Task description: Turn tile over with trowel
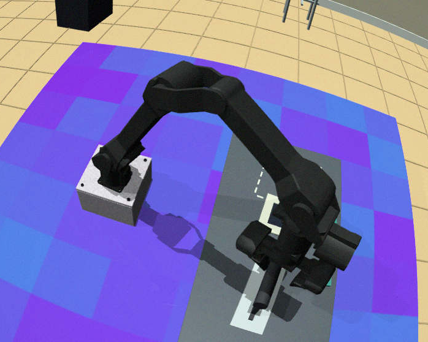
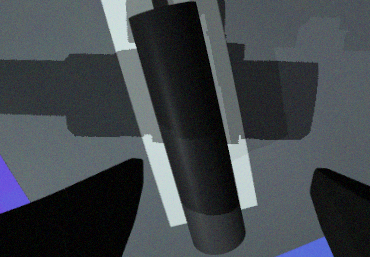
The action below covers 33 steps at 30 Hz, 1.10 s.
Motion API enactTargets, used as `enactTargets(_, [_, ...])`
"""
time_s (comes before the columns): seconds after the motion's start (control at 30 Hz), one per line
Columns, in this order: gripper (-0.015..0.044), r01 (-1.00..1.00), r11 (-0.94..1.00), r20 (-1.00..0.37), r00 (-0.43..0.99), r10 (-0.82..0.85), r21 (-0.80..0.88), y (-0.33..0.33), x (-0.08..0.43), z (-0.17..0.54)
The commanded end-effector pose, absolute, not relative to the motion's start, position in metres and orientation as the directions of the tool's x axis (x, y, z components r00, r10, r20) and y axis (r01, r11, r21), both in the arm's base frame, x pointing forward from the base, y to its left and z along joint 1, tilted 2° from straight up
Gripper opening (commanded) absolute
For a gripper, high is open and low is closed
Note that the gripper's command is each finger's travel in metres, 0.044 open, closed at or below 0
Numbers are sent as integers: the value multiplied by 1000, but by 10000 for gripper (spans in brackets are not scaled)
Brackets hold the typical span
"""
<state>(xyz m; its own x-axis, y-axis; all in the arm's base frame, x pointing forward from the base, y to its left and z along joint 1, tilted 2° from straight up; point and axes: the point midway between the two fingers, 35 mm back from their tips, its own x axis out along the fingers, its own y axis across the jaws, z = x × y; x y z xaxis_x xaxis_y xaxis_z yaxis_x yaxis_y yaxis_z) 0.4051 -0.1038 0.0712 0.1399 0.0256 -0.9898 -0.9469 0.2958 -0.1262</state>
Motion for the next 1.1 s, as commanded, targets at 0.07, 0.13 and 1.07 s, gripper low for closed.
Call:
enactTargets(0.07, [300, -902, 406, -985, 170, 29, -143, -104, 405, 68])
enactTargets(0.13, [300, -885, 441, -983, 180, 29, -149, -104, 406, 67])
enactTargets(1.07, [300, -195, 978, -906, 422, 20, -70, -108, 405, 54])
